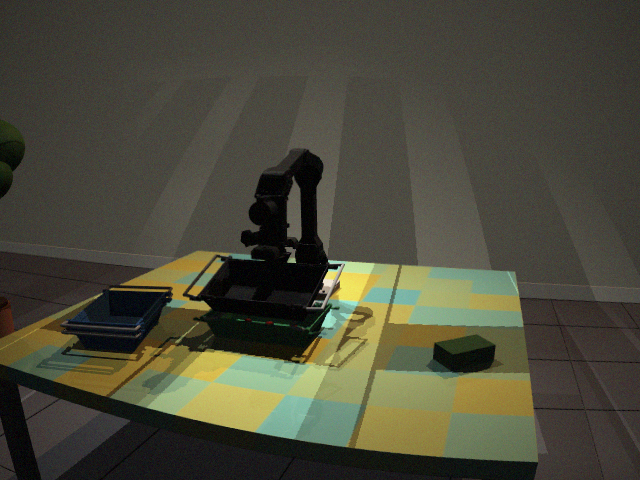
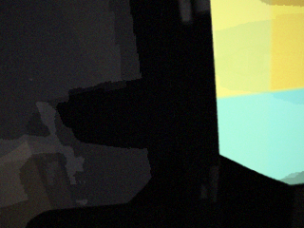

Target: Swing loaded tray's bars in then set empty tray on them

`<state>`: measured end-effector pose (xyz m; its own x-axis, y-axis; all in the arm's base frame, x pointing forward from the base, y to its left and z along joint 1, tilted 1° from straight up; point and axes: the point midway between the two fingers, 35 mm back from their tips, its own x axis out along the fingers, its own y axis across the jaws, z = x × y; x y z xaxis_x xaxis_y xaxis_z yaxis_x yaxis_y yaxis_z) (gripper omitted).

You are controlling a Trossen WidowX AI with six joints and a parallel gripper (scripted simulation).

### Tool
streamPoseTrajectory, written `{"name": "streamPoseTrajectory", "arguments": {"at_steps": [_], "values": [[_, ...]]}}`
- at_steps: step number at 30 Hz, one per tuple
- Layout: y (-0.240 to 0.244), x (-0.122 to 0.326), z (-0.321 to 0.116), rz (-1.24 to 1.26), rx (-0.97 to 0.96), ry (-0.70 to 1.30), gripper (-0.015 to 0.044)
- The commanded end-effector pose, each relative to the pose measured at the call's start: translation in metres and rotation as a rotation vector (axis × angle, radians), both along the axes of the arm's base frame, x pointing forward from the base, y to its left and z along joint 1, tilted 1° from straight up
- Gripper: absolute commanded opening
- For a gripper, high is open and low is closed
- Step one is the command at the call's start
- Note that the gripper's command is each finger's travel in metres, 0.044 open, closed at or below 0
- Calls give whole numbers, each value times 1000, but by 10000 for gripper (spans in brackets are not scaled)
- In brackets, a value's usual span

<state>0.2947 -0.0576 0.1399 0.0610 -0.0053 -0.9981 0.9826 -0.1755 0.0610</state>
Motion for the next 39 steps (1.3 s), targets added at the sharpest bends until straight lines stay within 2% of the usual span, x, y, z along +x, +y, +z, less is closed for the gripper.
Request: {"name": "streamPoseTrajectory", "arguments": {"at_steps": [1,39], "values": [[0,-3,-4,5,3,21,0],[1,-7,-13,5,3,21,0]]}}
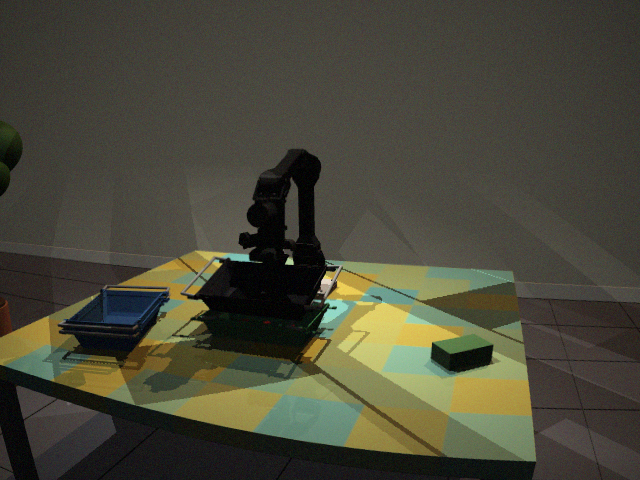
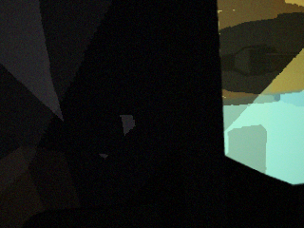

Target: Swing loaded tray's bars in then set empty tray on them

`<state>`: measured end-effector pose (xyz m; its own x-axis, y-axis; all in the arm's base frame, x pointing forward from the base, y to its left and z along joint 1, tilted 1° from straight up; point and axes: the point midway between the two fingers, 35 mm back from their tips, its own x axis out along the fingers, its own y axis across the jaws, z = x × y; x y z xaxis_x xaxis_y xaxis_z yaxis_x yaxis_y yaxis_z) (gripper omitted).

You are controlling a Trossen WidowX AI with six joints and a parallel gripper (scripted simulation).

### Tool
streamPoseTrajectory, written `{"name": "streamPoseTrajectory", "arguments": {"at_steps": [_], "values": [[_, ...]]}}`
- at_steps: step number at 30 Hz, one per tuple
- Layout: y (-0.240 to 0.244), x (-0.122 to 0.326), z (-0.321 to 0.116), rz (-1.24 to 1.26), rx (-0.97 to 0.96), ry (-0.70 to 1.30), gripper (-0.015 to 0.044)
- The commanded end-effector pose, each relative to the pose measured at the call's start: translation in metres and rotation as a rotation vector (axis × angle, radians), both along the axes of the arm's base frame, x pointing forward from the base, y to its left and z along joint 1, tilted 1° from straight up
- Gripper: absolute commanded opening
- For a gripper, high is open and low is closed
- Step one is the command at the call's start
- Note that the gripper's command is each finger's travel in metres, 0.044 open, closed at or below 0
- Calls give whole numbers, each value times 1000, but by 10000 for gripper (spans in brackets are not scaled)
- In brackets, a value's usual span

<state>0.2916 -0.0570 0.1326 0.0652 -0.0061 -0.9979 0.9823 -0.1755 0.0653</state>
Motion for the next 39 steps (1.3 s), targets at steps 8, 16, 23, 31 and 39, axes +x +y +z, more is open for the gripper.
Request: {"name": "streamPoseTrajectory", "arguments": {"at_steps": [8,16,23,31,39], "values": [[0,-3,-6,5,4,25,0],[0,-3,-6,5,4,25,0],[0,-3,-6,5,4,25,0],[0,-3,-6,5,4,25,0],[0,0,-1,0,0,2,0]]}}
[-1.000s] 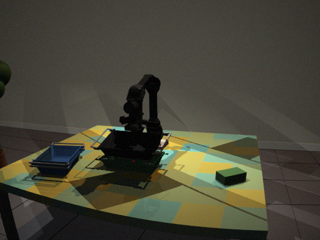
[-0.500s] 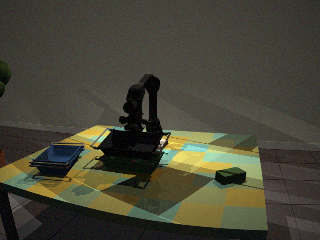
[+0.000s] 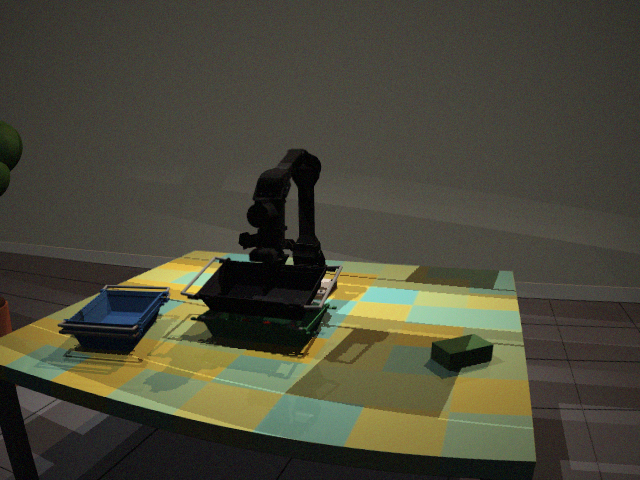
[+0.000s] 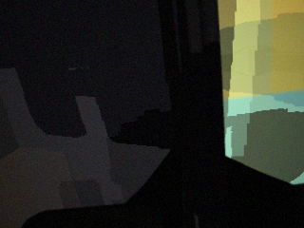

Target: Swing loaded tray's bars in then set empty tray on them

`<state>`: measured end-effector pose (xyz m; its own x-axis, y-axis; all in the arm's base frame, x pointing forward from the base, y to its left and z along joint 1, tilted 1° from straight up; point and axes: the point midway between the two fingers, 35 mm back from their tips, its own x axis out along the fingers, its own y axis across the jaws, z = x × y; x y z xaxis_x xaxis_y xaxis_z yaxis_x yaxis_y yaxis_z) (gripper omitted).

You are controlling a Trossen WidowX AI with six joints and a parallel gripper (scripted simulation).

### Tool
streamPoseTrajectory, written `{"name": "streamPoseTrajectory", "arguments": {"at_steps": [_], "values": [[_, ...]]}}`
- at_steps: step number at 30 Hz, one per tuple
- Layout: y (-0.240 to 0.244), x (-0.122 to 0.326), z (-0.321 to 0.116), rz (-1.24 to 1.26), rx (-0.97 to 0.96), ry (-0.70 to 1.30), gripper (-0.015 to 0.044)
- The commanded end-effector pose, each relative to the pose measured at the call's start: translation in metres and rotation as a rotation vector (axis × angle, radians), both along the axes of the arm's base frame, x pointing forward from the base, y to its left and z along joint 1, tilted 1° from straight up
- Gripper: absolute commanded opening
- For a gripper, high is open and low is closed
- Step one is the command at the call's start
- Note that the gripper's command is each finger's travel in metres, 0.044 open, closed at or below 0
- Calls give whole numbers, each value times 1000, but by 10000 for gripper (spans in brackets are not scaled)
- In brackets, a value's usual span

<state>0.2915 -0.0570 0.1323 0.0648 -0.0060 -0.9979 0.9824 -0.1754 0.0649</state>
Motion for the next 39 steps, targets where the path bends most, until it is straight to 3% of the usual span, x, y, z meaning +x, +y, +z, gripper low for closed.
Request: {"name": "streamPoseTrajectory", "arguments": {"at_steps": [1,39], "values": [[0,-1,-2,1,0,3,0],[1,-6,-15,5,4,25,0]]}}
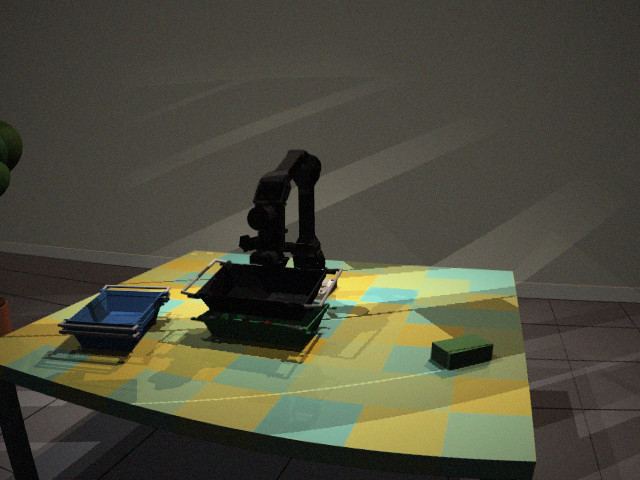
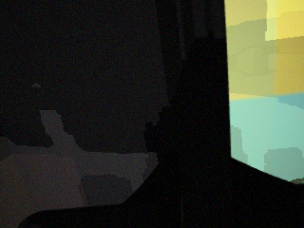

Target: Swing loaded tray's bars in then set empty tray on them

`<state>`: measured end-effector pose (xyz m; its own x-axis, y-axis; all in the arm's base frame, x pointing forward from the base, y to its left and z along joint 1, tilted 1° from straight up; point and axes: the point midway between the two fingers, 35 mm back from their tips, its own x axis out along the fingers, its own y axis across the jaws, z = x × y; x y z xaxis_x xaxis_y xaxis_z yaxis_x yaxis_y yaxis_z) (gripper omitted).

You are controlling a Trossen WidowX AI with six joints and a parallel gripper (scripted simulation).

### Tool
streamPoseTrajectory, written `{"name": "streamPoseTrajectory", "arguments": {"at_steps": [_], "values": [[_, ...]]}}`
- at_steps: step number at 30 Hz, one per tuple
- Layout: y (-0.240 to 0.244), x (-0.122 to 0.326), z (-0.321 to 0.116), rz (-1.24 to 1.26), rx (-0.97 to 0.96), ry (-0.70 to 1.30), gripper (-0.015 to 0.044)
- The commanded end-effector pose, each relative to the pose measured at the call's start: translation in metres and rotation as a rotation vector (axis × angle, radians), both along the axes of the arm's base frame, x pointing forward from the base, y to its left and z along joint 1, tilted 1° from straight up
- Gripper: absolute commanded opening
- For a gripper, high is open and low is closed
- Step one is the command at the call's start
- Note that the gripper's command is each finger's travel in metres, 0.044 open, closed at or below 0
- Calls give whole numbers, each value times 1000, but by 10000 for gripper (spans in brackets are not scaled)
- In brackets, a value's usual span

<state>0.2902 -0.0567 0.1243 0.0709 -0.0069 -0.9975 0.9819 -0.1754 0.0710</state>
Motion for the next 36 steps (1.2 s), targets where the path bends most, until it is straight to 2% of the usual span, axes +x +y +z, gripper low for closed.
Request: {"name": "streamPoseTrajectory", "arguments": {"at_steps": [1,29,36], "values": [[1,-5,-7,5,5,31,0],[0,0,-1,0,0,1,0],[1,-4,-11,4,3,21,0]]}}
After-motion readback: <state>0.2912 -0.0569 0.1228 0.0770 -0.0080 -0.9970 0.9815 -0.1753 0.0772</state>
